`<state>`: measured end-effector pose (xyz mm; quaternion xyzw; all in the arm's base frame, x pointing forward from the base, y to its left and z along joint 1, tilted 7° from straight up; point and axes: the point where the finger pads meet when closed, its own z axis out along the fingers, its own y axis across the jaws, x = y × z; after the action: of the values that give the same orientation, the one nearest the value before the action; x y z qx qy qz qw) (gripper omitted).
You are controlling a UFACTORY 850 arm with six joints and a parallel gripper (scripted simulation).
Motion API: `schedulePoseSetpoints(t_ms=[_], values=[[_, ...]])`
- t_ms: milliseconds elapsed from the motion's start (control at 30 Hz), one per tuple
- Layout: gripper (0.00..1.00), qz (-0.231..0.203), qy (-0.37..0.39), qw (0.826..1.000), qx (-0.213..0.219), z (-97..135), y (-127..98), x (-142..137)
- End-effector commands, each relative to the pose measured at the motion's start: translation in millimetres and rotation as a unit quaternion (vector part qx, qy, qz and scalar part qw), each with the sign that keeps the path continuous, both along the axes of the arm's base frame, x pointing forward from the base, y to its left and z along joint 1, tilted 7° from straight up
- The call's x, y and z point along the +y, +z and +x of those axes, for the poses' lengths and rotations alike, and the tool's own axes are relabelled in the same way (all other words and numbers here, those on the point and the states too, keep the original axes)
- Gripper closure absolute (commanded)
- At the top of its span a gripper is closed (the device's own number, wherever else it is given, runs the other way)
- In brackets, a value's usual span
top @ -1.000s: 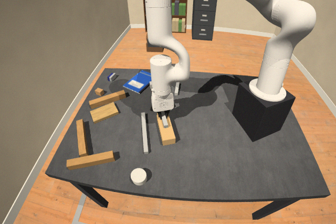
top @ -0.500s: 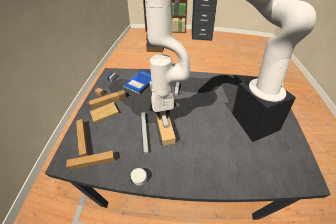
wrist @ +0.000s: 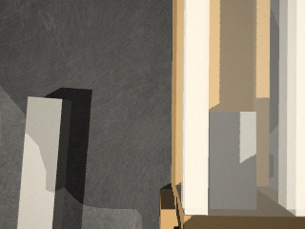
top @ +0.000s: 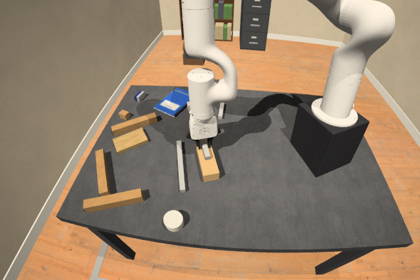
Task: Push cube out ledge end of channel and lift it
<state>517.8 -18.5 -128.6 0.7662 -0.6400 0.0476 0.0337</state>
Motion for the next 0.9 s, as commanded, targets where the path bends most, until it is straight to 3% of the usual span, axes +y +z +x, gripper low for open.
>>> schedulePoseSetpoints(t_ms=[0, 567, 867], values=[[0.61, 0.0, 0.0, 1.0, -0.001, 1, 1, 0], [0.61, 0.0, 0.0, 1.0, -0.001, 1, 4, 0], [0.61, 0.0, 0.0, 1.0, -0.001, 0, 37, 4]])
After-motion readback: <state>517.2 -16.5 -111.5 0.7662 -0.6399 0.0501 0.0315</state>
